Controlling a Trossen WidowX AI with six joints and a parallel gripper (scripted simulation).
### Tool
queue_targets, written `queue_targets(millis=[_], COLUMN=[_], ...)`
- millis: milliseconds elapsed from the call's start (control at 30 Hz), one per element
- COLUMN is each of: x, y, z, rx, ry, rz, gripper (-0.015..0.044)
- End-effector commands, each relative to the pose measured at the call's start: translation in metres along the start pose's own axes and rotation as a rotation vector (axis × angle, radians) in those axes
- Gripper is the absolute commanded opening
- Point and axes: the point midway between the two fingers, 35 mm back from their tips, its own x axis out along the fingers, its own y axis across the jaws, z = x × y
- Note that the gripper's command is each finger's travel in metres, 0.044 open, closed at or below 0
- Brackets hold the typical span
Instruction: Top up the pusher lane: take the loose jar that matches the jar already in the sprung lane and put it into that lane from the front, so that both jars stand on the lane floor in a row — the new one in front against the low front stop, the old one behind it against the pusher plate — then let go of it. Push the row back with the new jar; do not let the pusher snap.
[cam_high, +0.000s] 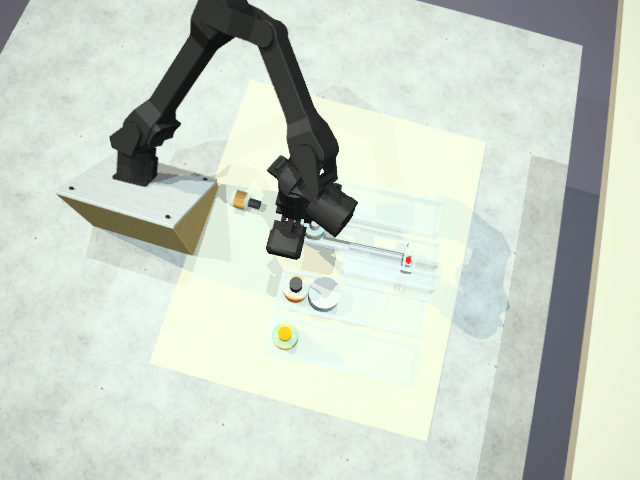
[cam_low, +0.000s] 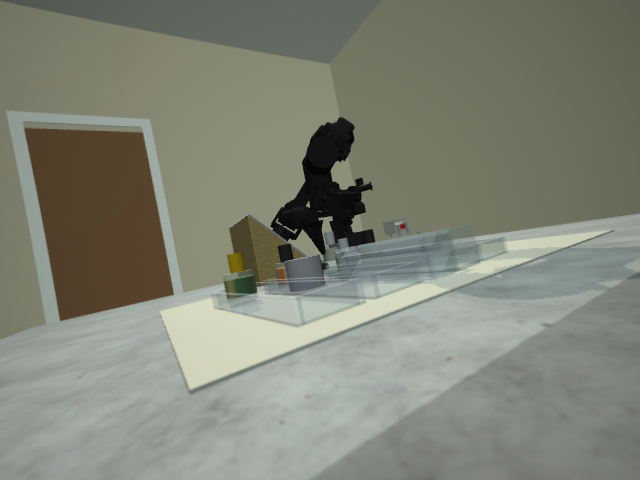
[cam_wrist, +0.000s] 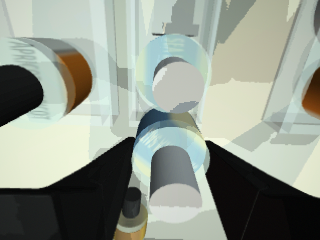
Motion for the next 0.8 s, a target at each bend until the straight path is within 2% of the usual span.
queue_targets(millis=[0, 767], x=[-0.0025, -0.0038], y=[0.0007, 0.0015], z=[0.0077, 0.0164], rx=[-0.006, -0.006], ry=[-0.018, -0.018], rz=[0.001, 0.001], gripper=[0.0, 0.0])
